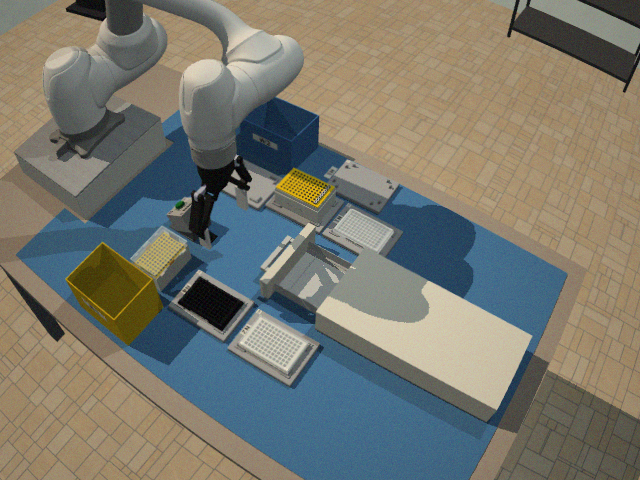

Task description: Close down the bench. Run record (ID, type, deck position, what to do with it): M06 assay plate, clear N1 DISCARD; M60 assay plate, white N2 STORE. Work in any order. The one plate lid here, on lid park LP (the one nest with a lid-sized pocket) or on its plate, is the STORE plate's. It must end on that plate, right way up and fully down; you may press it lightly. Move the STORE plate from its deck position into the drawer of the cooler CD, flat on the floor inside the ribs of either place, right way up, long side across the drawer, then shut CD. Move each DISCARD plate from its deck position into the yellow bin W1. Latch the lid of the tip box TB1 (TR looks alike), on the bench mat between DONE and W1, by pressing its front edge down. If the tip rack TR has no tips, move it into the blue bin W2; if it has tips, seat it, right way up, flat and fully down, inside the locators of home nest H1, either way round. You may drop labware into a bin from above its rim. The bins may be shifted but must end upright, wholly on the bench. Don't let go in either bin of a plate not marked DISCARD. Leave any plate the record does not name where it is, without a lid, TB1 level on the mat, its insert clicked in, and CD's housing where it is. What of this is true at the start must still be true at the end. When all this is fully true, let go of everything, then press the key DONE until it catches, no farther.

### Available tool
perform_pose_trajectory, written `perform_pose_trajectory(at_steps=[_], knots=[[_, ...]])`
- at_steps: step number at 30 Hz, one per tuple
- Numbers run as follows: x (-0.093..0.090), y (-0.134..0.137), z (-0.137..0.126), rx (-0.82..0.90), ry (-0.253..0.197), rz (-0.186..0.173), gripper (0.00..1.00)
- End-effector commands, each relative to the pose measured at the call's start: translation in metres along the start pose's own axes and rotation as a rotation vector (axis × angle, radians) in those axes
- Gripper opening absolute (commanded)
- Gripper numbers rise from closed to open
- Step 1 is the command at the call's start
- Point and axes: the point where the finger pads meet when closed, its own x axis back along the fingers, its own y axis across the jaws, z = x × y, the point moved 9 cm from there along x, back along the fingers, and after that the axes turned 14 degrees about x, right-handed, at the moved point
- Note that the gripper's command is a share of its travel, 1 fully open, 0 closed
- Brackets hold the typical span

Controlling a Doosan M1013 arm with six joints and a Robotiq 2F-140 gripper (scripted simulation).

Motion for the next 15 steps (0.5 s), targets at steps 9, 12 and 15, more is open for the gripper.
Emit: perform_pose_trajectory(at_steps=[9, 12, 15], knots=[[-0.006, -0.013, 0.039, 0.0, 0.0, 0.0, 0.87], [-0.008, -0.017, 0.05, 0.0, 0.0, 0.0, 0.87], [-0.008, -0.019, 0.053, 0.0, 0.0, 0.0, 0.87]])
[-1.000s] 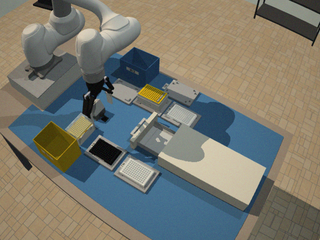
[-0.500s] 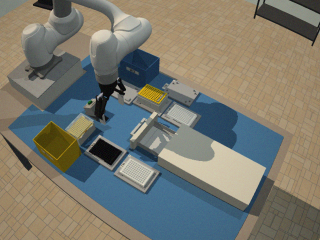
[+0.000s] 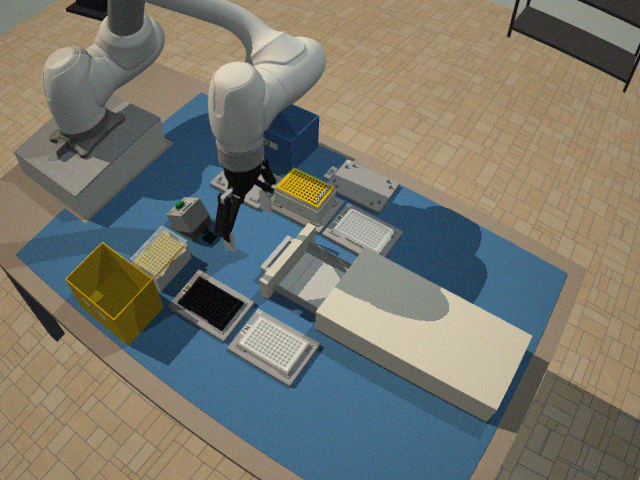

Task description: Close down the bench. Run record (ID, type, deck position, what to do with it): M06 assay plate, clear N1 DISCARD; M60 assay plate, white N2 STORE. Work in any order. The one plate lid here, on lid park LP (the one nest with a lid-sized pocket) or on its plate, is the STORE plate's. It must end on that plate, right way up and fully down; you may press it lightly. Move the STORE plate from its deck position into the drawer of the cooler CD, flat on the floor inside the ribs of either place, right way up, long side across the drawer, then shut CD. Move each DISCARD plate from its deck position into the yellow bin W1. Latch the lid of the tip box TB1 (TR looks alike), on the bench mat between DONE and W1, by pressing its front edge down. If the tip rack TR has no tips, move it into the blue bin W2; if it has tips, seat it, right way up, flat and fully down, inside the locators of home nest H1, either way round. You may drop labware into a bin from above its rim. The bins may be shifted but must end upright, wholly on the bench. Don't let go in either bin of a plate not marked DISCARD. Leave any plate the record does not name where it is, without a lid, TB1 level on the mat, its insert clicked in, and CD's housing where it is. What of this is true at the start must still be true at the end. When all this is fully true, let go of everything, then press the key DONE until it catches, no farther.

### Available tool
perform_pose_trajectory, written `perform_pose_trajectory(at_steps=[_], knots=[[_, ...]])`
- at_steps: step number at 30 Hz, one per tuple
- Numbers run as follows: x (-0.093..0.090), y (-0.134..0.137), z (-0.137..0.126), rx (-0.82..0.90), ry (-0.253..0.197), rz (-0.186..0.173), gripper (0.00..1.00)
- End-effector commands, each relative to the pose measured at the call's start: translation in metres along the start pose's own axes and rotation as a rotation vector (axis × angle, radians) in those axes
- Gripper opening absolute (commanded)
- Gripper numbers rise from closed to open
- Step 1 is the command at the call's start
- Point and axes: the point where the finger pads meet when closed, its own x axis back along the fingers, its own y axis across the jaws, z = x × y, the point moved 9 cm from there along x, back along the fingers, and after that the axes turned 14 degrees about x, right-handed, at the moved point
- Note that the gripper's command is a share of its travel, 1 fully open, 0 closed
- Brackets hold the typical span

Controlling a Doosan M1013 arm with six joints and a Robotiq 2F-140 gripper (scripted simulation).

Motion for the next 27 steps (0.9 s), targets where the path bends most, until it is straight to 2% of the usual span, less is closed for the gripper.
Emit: perform_pose_trajectory(at_steps=[1, 14, 22, 27], knots=[[-0.001, -0.003, 0.007, 0.0, 0.0, 0.0, 0.87], [-0.009, -0.019, 0.056, 0.0, 0.0, 0.0, 0.87], [-0.009, -0.019, 0.056, 0.0, 0.0, 0.0, 0.87], [-0.015, -0.019, 0.056, 0.0, 0.0, 0.0, 0.87]])
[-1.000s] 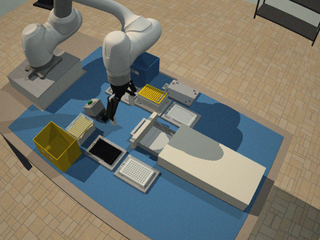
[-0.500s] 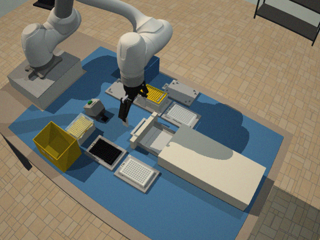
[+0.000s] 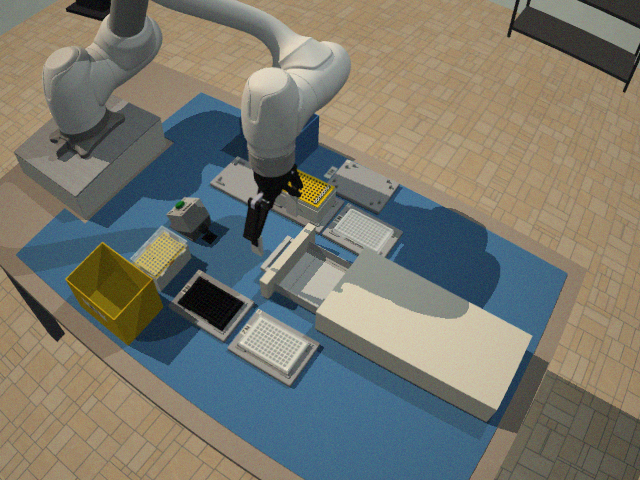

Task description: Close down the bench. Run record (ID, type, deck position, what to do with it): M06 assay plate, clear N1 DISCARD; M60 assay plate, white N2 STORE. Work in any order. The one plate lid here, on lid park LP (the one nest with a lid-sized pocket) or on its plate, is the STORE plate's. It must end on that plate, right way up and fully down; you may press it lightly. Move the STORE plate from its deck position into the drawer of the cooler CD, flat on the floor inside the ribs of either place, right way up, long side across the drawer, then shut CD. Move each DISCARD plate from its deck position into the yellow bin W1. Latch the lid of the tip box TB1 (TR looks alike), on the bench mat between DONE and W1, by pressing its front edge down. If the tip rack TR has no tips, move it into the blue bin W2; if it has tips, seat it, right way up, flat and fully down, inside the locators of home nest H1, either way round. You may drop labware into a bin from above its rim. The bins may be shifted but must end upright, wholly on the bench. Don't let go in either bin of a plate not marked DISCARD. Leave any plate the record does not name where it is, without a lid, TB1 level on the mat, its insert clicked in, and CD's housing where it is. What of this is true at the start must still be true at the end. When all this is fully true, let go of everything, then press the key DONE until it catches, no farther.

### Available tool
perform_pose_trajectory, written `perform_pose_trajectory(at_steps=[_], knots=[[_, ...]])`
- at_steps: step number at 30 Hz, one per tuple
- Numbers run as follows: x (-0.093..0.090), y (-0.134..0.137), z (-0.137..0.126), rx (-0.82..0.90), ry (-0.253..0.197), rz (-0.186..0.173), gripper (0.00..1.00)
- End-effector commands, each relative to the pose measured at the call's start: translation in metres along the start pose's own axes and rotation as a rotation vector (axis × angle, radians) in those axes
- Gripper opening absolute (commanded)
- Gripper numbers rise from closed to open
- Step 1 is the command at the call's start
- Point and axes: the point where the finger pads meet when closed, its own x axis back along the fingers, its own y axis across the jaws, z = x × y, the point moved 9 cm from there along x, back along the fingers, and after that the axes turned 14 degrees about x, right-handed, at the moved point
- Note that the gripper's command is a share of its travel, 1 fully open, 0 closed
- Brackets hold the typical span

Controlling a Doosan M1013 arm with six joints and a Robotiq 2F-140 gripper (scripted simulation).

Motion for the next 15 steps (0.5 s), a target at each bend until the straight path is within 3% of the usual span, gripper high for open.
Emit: perform_pose_trajectory(at_steps=[1, 15], knots=[[-0.003, 0.0, 0.0, 0.0, 0.0, 0.0, 0.87], [-0.019, 0.0, 0.0, 0.0, 0.0, 0.0, 0.87]])
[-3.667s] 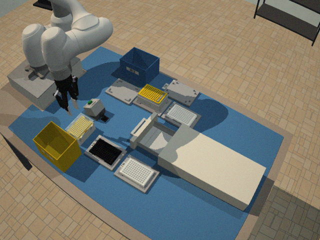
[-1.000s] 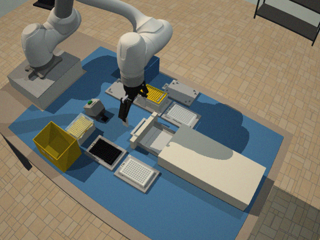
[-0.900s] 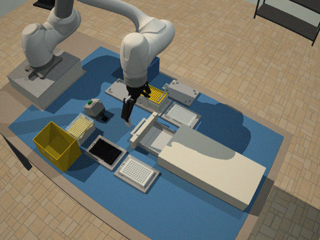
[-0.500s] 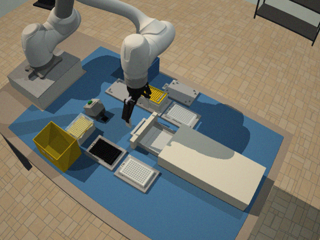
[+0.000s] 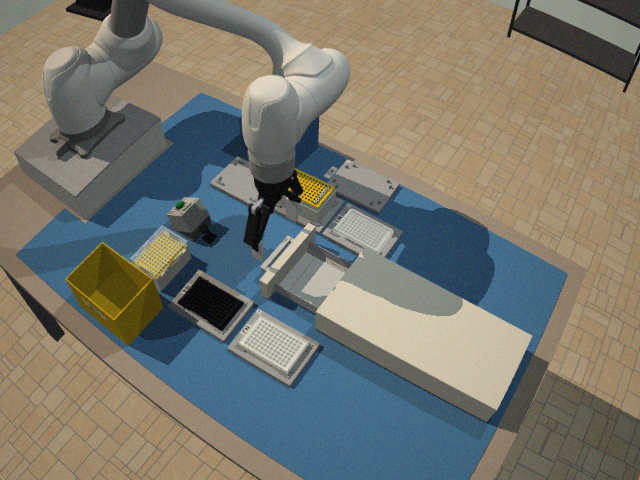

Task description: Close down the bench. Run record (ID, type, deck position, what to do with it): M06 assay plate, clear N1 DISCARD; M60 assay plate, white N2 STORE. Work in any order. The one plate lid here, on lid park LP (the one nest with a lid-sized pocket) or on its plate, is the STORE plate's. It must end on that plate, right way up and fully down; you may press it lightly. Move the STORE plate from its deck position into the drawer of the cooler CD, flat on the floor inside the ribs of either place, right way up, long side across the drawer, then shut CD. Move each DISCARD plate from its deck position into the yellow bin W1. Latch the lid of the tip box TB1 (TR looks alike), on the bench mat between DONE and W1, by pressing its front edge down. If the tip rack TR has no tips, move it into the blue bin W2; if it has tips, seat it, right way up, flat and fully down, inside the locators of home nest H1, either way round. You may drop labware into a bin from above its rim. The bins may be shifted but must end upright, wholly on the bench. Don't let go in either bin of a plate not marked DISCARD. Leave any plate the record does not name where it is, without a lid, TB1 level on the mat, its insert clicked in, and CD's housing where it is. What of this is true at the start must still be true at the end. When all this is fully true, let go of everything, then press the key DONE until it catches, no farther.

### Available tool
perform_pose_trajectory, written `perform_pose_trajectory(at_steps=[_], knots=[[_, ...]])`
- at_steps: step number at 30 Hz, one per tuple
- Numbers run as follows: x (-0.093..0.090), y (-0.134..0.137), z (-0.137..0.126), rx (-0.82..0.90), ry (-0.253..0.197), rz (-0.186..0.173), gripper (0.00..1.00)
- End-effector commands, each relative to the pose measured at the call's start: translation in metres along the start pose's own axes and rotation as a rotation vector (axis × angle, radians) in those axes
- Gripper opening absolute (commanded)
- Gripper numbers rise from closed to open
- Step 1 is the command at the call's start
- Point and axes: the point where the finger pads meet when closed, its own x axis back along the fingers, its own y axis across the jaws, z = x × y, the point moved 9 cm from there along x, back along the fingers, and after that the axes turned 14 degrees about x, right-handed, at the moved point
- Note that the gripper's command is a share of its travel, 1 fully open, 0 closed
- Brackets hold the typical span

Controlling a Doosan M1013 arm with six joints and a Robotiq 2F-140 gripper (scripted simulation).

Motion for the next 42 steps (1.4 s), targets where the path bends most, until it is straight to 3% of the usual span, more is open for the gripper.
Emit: perform_pose_trajectory(at_steps=[1, 42], knots=[[-0.003, 0.0, 0.0, 0.0, 0.0, 0.0, 0.87], [-0.049, 0.0, 0.0, 0.0, 0.0, 0.0, 0.87]])
